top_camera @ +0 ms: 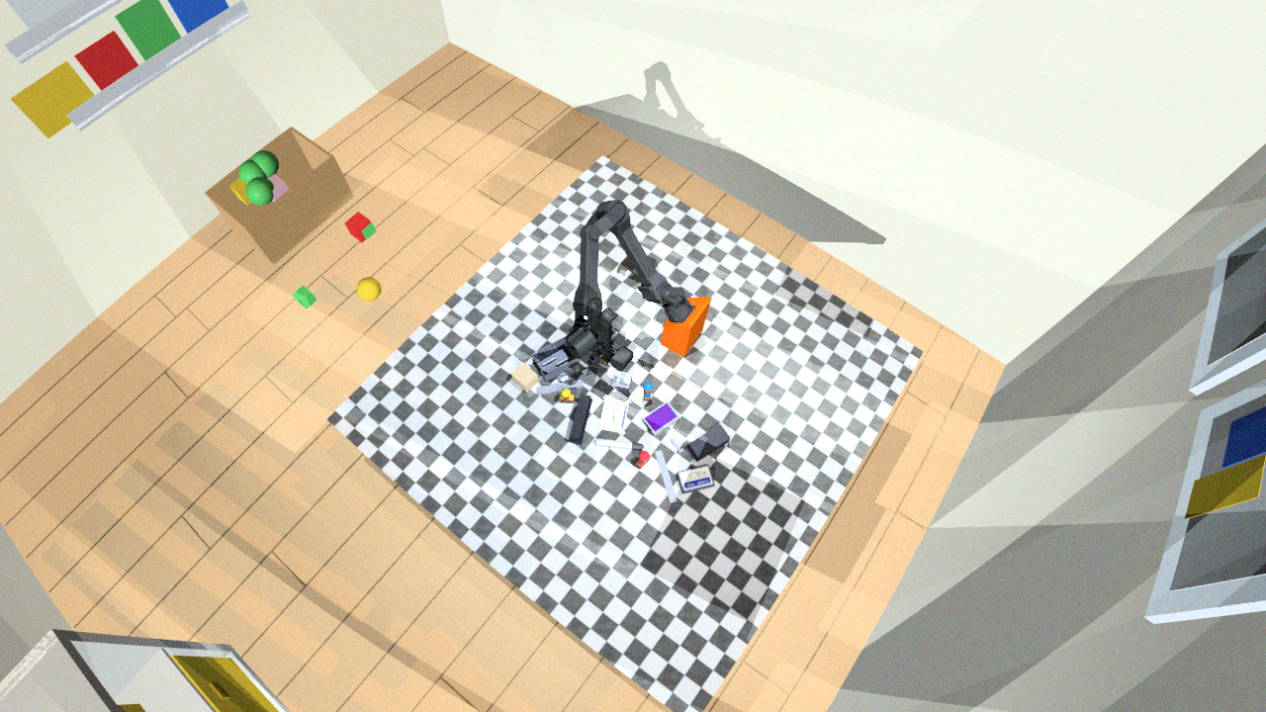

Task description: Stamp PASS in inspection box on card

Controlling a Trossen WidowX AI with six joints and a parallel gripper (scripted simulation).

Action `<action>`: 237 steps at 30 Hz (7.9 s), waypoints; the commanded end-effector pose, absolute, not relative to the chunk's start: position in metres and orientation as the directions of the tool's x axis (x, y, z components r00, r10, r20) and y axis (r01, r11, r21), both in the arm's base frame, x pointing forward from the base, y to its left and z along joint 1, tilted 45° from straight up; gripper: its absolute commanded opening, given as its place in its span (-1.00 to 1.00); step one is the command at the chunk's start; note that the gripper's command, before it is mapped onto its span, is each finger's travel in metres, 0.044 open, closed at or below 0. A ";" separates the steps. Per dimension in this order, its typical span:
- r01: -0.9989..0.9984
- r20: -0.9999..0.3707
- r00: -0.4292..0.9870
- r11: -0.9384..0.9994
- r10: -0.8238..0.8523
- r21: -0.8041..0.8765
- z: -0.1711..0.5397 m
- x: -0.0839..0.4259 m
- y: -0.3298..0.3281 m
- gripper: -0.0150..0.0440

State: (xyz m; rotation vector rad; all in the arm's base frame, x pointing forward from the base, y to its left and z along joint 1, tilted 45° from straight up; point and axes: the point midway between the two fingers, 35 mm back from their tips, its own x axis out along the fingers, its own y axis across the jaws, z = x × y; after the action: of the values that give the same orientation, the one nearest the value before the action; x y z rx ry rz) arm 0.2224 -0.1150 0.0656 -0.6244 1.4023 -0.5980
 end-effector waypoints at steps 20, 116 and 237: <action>0.020 -0.695 0.083 0.698 -0.714 -0.715 0.075 0.222 -0.107 -0.49; 0.013 -0.714 0.088 0.717 -0.695 -0.697 -0.021 0.268 0.046 -0.49; 0.040 -0.689 0.088 0.694 -0.719 -0.719 -0.111 0.258 0.047 -0.49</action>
State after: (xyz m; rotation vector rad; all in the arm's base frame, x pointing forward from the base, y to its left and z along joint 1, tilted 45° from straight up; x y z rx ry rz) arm 0.2586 0.0493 -0.1100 -0.6129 1.3791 -0.6192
